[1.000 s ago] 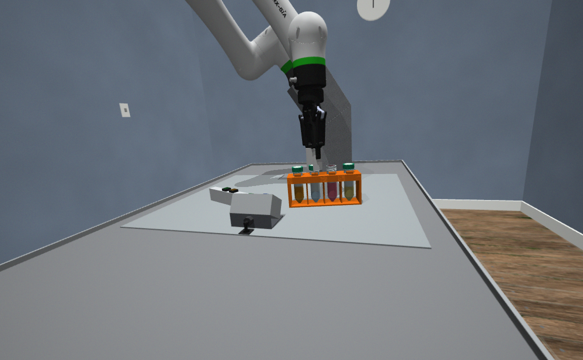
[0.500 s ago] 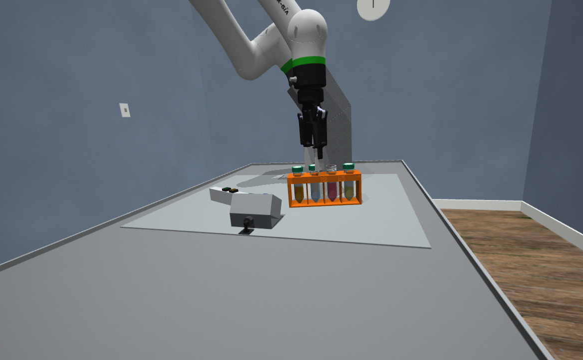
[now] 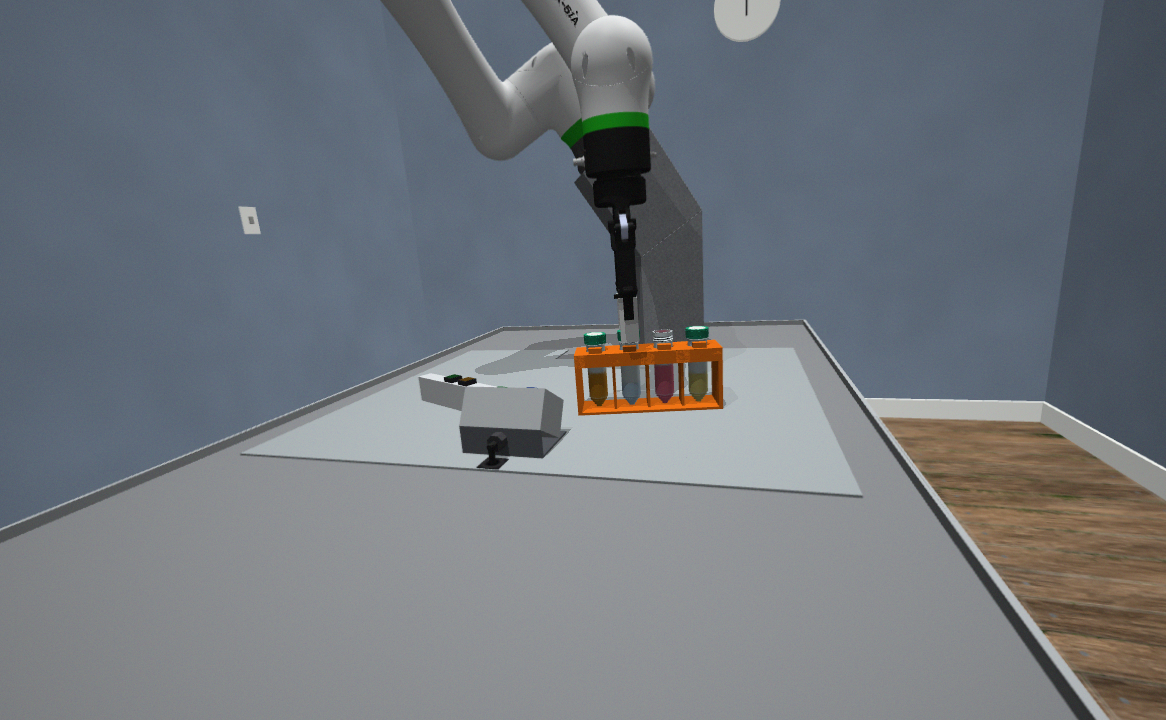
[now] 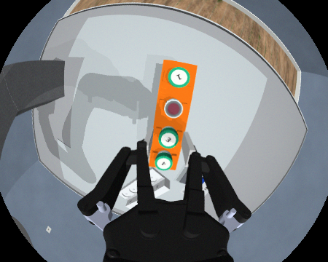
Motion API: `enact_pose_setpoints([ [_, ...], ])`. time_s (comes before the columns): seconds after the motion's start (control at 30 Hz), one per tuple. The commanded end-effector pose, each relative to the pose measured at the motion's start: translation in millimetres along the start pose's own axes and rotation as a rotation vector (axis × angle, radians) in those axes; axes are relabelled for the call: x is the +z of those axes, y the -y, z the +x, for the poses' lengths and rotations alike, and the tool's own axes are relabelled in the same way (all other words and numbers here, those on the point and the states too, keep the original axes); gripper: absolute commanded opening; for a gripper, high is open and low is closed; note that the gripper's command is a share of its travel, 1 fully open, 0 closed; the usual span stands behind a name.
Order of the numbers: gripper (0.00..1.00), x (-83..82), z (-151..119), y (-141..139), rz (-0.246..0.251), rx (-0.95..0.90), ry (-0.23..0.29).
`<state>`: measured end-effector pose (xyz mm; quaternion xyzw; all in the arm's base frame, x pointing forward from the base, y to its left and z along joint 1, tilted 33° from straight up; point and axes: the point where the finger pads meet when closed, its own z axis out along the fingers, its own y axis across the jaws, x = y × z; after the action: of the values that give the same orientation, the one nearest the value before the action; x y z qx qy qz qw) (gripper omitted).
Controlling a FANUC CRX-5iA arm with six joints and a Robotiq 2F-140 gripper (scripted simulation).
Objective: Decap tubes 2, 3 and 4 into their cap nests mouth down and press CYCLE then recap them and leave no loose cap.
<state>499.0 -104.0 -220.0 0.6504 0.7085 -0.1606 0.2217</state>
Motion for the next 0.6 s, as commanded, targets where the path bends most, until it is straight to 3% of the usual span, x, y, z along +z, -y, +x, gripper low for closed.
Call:
enact_pose_setpoints([
  [0.0,0.35,0.0,0.0,-0.1,-0.030,0.263,0.010],
  [0.27,0.35,0.0,0.0,-0.2,-0.030,0.298,0.010],
  [0.3,0.00,0.0,0.0,-0.2,-0.030,0.298,0.010],
  [0.57,0.00,0.0,0.0,-0.2,-0.030,0.298,0.010],
])
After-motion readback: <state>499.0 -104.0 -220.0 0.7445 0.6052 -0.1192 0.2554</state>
